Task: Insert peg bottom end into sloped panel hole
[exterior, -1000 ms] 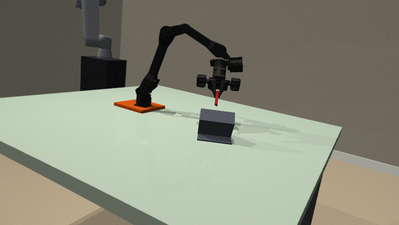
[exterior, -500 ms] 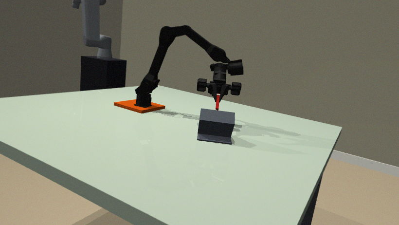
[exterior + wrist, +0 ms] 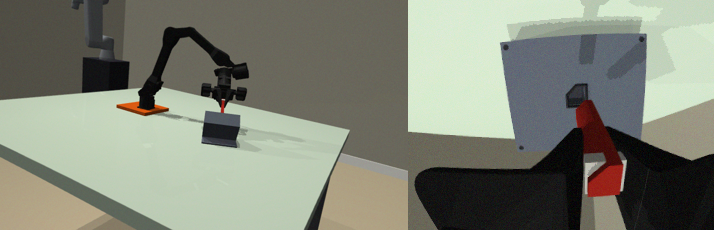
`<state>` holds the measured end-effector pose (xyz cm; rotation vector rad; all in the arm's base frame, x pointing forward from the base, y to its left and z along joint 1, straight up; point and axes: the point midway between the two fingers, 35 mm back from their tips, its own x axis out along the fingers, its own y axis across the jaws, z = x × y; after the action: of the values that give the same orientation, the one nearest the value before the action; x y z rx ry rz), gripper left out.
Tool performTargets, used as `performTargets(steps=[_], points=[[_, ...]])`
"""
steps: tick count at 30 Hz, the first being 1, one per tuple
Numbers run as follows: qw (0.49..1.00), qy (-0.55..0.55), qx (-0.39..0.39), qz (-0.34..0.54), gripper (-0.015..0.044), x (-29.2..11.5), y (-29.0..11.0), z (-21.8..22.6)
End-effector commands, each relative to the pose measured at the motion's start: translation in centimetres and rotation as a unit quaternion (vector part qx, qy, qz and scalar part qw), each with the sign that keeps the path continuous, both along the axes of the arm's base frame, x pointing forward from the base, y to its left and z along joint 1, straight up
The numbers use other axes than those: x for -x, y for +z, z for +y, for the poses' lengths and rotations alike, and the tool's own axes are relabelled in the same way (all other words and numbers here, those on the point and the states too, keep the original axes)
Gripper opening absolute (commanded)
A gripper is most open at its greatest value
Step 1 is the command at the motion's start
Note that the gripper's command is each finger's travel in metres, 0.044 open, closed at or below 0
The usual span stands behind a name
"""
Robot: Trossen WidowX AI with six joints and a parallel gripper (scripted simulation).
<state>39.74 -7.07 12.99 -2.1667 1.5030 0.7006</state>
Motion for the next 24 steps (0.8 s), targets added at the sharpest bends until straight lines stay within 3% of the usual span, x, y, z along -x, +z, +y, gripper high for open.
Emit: performTargets(steps=[1,24], points=[[1.0,0.001,0.004,0.006,0.0,0.2,-0.3,-0.2],[1.0,0.0,0.005,0.006,0.0,-0.5,-1.8,-2.0]])
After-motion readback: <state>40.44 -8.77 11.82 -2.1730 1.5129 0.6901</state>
